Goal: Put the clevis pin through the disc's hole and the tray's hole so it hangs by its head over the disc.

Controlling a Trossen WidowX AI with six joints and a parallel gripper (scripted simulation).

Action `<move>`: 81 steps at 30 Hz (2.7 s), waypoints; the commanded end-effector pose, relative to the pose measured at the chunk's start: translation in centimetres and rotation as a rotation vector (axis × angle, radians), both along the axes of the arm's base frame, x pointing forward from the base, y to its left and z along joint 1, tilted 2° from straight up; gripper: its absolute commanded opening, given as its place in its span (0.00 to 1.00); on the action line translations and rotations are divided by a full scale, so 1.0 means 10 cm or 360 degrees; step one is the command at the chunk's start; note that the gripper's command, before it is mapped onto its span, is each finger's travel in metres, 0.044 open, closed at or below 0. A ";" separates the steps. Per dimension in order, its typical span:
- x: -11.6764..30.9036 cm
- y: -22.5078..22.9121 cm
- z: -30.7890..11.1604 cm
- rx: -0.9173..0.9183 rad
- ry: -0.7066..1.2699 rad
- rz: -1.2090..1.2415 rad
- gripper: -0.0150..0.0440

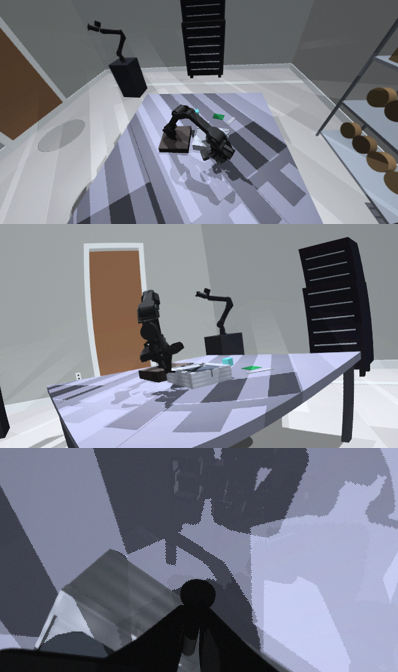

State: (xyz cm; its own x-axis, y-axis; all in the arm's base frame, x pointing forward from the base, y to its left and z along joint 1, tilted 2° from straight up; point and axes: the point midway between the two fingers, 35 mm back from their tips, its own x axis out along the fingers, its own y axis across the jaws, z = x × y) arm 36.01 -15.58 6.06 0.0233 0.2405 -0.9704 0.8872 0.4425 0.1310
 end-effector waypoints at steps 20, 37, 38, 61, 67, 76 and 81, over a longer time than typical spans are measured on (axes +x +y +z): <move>0.04 0.52 0.08 -0.0133 -0.0198 0.1217 0.25; 0.03 0.89 0.13 -0.0199 -0.0314 0.2145 0.25; 0.03 0.92 0.13 -0.0202 -0.0319 0.2199 0.25; -0.05 1.40 0.20 -0.0239 -0.0420 0.3461 0.25; -0.08 1.52 0.21 -0.0236 -0.0434 0.3791 0.25; -0.12 1.64 0.23 -0.0226 -0.0442 0.4148 0.25; -0.12 1.65 0.24 -0.0213 -0.0494 0.4132 0.25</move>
